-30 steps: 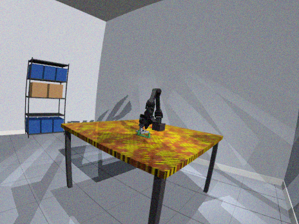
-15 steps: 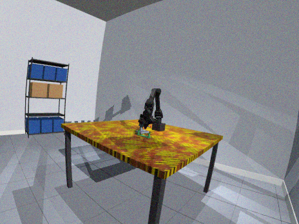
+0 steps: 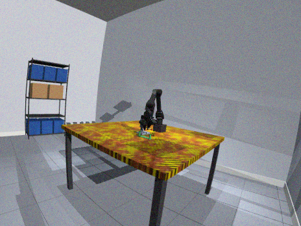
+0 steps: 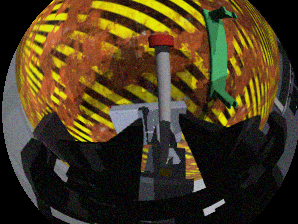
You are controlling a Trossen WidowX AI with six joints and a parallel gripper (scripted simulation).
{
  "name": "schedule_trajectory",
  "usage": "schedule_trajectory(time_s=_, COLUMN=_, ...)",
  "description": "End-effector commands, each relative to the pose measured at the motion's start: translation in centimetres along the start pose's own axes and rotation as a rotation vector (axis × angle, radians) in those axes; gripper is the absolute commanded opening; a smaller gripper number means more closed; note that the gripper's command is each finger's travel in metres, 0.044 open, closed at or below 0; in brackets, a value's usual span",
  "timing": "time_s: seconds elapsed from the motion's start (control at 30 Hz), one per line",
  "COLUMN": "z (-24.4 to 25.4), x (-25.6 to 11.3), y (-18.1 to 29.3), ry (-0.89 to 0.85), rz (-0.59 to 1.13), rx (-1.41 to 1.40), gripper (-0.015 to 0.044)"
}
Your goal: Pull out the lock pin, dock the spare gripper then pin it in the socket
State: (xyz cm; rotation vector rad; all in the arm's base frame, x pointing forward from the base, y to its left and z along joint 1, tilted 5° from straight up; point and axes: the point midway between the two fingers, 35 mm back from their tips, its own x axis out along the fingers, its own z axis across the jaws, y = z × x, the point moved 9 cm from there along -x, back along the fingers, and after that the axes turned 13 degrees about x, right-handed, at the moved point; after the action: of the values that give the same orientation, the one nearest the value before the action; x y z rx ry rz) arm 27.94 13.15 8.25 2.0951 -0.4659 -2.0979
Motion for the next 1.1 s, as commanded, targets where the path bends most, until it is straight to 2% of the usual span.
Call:
schedule_trajectory(time_s=0.0, z=0.0, x=-0.1, y=0.0, ry=0.000, rz=0.000, rx=0.001, gripper=0.0200)
schedule_trajectory(time_s=1.07, z=1.3, x=-7.3, y=-3.1, ry=0.003, rz=0.031, rx=-0.021, gripper=0.0200)
